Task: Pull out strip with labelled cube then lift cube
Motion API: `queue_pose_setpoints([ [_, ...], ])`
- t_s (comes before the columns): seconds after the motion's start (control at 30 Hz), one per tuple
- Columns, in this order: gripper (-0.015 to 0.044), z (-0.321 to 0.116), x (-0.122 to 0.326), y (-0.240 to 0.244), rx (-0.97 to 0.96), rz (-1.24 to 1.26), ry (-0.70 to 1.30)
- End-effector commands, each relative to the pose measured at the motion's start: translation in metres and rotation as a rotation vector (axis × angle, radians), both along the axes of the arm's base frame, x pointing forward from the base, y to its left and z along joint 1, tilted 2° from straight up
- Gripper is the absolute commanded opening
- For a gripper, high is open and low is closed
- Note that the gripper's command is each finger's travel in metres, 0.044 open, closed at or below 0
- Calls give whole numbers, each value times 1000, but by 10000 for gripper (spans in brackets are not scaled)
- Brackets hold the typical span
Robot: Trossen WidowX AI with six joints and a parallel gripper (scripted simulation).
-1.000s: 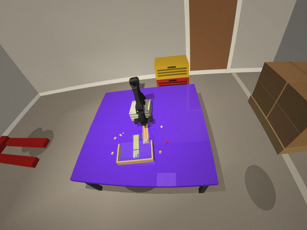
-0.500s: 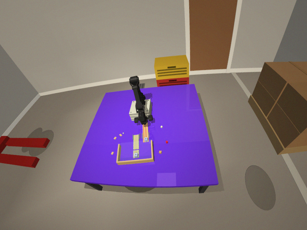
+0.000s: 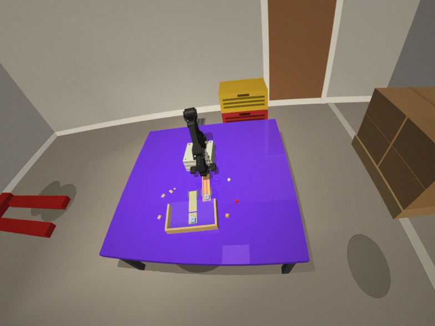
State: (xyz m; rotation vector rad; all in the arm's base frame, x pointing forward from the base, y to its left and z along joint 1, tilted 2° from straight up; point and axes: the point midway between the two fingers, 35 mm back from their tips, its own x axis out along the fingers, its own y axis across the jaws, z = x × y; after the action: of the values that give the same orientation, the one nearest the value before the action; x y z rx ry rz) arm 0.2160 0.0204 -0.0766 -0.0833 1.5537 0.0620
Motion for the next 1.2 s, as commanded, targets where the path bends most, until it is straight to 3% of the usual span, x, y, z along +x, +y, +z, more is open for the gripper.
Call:
queue_pose_setpoints([
  [0.0,0,-4,-12,0,1,-4,34],
  [0.77,0,-4,-11,0,1,-4,34],
  [0.93,0,40,2,1,1,-4,31],
  [1.17,0,43,1,0,1,-4,33],
])
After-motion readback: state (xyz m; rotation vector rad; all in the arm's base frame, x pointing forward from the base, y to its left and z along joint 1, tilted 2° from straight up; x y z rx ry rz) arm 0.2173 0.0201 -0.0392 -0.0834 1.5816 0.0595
